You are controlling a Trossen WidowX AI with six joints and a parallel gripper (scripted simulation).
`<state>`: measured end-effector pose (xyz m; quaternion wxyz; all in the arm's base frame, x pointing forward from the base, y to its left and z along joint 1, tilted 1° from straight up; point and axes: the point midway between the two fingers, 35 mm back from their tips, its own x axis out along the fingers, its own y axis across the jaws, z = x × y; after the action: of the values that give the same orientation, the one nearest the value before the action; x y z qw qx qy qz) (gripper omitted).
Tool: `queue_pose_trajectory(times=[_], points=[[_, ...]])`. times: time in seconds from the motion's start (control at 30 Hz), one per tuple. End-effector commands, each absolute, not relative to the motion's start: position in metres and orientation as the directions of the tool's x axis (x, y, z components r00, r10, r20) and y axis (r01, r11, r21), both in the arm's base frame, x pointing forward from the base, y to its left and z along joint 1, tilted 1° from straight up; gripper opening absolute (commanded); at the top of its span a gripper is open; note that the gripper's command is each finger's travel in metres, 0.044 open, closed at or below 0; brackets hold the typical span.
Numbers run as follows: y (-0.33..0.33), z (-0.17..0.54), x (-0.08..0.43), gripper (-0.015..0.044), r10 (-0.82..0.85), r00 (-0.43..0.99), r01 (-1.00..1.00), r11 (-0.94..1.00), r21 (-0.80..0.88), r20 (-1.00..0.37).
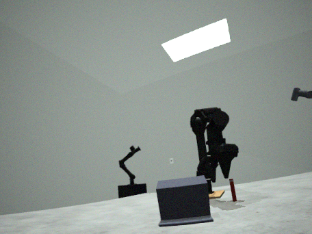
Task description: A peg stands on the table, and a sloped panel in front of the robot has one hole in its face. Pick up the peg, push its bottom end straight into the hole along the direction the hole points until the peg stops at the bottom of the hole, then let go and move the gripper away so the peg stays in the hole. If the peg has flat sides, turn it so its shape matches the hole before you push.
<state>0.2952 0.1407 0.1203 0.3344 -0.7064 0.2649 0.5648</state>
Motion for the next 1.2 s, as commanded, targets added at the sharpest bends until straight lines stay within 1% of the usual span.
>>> queue_pose_trajectory(times=[0.0, 0.27, 1.17], points=[[0.151, 0.126, 0.272, 0.0440, 0.025, 0.156, -0.680, -0.722, -0.125, -0.988], [0.165, 0.136, 0.230, 0.0440, 0.038, 0.034, -0.533, -0.845, -0.050, -0.999], [0.168, 0.101, 0.231, 0.0440, 0.038, 0.031, -0.530, -0.847, -0.049, -0.999]])
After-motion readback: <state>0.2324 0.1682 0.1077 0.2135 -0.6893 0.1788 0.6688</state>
